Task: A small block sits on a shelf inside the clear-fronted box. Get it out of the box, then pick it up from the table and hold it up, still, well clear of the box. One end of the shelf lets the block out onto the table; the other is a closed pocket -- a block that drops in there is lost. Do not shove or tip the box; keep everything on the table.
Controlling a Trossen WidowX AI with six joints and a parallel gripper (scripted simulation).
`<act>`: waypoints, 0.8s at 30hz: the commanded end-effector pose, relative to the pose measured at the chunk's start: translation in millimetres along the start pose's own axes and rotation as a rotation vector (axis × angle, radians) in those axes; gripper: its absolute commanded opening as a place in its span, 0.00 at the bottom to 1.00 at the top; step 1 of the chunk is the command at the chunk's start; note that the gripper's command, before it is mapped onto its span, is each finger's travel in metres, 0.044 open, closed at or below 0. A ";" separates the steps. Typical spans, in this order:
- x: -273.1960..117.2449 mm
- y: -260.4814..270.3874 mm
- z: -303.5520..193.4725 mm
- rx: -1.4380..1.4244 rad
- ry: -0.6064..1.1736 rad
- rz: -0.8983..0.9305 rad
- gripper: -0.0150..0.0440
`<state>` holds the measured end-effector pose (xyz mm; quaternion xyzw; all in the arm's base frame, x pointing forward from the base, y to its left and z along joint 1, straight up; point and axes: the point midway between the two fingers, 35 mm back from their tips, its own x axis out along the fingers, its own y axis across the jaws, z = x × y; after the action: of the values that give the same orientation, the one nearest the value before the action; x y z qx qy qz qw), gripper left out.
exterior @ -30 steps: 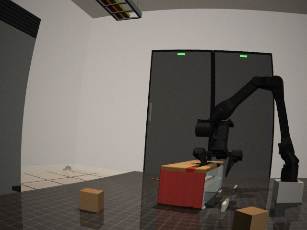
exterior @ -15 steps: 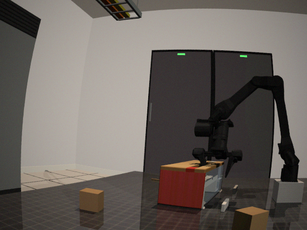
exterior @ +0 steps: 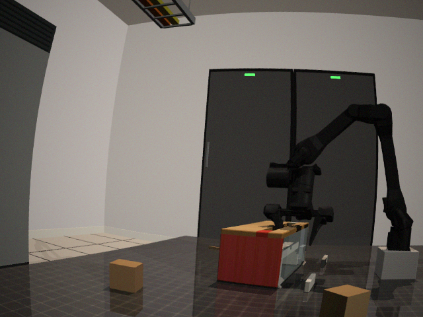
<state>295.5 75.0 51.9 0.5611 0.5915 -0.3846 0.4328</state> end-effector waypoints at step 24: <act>1.3 0.1 -4.2 0.003 0.004 0.002 0.93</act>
<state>295.4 76.1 51.9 0.5611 0.5916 -0.3846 0.4328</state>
